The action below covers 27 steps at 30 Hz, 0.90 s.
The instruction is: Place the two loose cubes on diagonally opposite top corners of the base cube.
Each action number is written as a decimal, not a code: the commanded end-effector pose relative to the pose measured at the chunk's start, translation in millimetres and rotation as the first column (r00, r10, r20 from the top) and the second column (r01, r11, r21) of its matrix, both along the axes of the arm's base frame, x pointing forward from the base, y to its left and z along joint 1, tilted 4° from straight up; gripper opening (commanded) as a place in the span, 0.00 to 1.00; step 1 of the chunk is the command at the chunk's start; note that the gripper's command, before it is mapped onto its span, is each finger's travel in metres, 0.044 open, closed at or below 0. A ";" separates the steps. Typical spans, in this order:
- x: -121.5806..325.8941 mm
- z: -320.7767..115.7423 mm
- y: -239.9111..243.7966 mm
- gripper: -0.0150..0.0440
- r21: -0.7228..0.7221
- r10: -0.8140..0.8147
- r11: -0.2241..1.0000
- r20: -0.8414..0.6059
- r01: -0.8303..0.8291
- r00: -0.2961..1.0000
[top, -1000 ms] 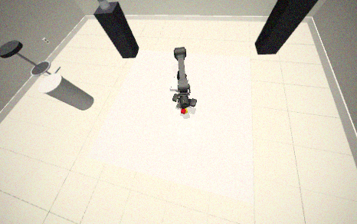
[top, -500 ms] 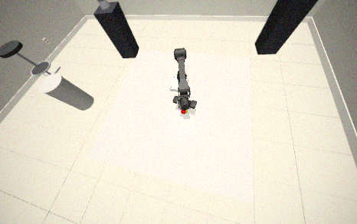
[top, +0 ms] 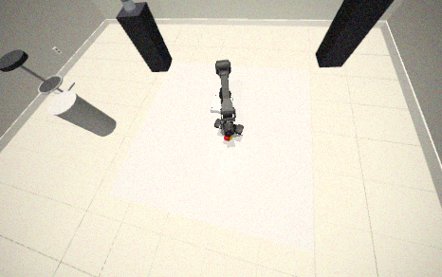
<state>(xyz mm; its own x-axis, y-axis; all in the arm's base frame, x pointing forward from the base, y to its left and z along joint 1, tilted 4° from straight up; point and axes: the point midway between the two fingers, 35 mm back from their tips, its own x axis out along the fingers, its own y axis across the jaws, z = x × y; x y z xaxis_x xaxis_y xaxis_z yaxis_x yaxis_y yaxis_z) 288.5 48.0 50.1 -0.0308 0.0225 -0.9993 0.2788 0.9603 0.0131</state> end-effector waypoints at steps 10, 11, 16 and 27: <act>-0.2 -1.0 0.6 0.43 0.003 -0.003 1.000 -0.002 0.003 1.000; -0.2 -1.0 0.6 0.48 0.003 -0.003 1.000 -0.002 0.003 1.000; -0.2 -1.0 0.6 0.60 0.003 -0.003 1.000 -0.002 0.003 1.000; 0.4 12.0 -0.3 0.60 0.000 0.000 1.000 -0.001 0.000 1.000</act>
